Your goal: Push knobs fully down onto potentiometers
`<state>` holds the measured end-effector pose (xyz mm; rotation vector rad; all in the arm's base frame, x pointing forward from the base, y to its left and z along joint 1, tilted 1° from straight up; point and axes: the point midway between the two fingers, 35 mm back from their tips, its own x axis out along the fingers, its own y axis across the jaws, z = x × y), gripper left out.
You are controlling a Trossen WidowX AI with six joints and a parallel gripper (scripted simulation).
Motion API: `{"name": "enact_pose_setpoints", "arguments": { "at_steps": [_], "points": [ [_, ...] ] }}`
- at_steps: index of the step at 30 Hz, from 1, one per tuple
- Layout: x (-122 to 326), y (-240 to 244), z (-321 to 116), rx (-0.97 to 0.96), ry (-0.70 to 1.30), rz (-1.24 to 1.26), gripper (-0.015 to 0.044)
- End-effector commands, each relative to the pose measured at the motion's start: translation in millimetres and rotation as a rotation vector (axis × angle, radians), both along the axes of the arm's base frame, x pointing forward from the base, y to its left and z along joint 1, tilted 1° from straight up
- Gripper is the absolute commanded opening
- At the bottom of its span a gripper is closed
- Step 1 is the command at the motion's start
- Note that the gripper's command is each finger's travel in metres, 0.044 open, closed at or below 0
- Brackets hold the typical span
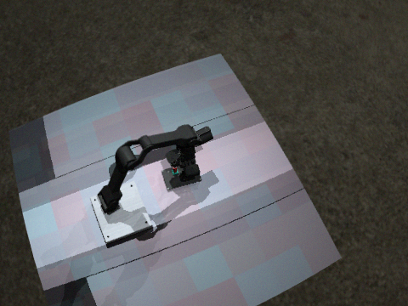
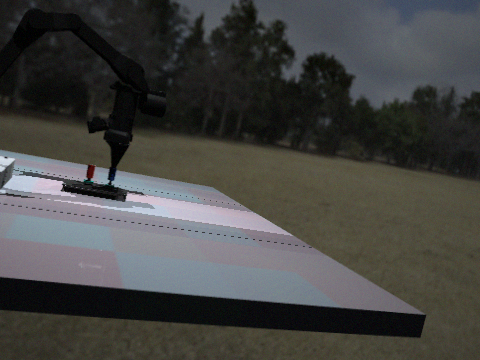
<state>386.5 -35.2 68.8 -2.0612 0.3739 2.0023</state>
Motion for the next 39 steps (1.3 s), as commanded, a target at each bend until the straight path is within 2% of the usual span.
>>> {"name": "enact_pose_setpoints", "arguments": {
  "at_steps": [1, 39],
  "points": [
    [-0.7, -0.7, -2.1, -0.004, 0.003, 0.002, 0.0],
    [-0.6, -0.8, -8.0, -0.004, 0.003, 0.002, 0.0]
  ]
}}
